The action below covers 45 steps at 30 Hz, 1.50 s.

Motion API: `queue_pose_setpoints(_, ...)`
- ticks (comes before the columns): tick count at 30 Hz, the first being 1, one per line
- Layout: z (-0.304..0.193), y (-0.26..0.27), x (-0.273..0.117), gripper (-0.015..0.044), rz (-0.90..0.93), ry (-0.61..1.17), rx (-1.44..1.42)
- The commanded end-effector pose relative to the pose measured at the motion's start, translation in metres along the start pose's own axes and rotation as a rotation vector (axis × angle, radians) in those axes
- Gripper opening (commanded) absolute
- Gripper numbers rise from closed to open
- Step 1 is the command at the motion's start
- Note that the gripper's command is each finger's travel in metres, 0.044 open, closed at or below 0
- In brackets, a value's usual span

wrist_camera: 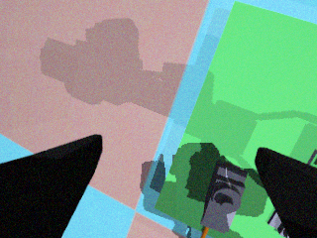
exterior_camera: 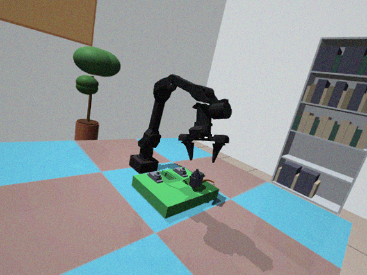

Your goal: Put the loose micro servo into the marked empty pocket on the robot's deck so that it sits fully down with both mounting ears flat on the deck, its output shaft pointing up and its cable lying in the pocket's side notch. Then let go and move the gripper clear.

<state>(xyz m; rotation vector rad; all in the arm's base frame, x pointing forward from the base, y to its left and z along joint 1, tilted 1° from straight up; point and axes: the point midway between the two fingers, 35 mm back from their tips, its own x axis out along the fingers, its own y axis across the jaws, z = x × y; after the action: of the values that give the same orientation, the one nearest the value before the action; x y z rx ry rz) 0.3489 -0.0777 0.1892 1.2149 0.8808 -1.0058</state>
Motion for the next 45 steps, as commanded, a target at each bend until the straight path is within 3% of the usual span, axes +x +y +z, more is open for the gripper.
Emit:
queue_pose_setpoints(1, -0.041, -0.013, 0.016, 0.044, -0.106, 0.075, 0.048)
queue_pose_setpoints(8, -0.101, -0.04, 0.03, 0.044, -0.283, 0.136, 0.116)
queue_pose_setpoints(41, -0.11, -0.053, 0.073, 0.044, -0.288, 0.137, 0.118)
queue_pose_setpoints(45, -0.11, -0.053, 0.073, 0.0335, -0.288, 0.137, 0.118)
